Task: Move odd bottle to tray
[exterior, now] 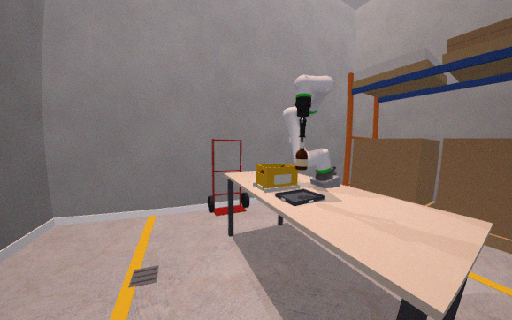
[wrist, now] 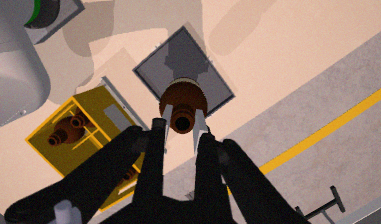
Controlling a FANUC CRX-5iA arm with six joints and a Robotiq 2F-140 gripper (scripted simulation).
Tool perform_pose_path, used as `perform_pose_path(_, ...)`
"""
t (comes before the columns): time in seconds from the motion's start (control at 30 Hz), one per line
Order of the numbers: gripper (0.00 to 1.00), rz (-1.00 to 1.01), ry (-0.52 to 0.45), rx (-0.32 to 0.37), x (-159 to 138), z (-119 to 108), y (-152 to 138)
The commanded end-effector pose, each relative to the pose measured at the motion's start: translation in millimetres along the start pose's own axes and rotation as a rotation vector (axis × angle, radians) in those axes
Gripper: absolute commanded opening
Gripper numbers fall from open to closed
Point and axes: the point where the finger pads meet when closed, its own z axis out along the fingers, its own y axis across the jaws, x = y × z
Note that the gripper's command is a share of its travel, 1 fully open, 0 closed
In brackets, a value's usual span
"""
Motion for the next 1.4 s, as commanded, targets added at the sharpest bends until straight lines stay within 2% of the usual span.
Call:
perform_pose_path(0.0, 0.1, 0.0, 0.0, -0.001, -0.2, -0.6, 0.2)
perform_pose_path(0.7, 0.1, 0.0, 0.0, -0.001, -0.2, 9.1, 0.3)
perform_pose_path(1.37, 0.1, 0.0, 0.0, -0.001, -0.2, 45.0, 0.4)
